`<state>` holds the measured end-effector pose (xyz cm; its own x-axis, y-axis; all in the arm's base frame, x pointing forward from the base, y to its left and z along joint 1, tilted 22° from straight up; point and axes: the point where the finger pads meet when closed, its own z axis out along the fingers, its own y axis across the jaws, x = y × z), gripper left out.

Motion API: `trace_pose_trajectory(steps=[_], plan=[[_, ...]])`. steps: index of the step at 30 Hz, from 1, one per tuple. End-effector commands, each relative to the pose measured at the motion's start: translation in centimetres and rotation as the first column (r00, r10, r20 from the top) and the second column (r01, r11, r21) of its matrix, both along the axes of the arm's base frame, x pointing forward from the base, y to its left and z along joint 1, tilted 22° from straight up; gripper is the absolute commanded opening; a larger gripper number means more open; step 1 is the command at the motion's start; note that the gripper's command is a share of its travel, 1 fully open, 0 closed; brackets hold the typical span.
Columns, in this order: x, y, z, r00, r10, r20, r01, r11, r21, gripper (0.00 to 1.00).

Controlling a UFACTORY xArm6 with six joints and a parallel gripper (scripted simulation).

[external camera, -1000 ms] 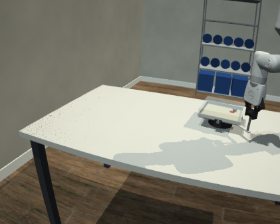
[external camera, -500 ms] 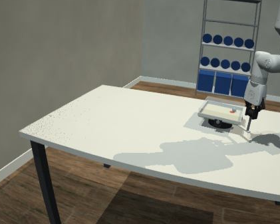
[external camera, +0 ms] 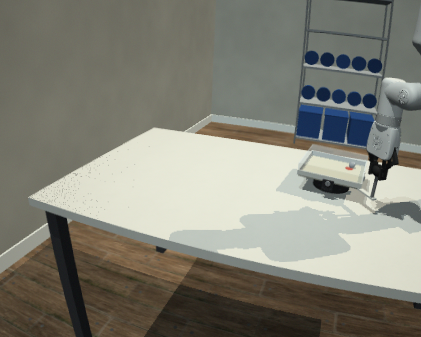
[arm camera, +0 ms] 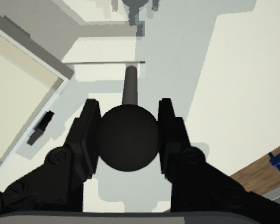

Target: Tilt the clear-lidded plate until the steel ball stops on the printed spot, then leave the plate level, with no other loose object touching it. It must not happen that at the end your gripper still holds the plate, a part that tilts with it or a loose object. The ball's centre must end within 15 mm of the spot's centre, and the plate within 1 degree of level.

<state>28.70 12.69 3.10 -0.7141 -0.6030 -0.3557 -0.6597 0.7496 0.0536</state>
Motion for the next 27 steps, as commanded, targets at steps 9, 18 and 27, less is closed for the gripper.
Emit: trace_pose_trajectory(steps=[9, 18, 27], plan=[[0.07, -0.19, 0.33, 1.000, 0.000, 0.007, 0.000, 1.000, 0.003, 0.00], [0.08, -0.21, 0.37, 1.000, 0.000, 0.007, 0.000, 1.000, 0.003, 0.00], [0.32, 0.12, 0.30, 1.000, 0.000, 0.007, 0.000, 1.000, 0.003, 0.00]])
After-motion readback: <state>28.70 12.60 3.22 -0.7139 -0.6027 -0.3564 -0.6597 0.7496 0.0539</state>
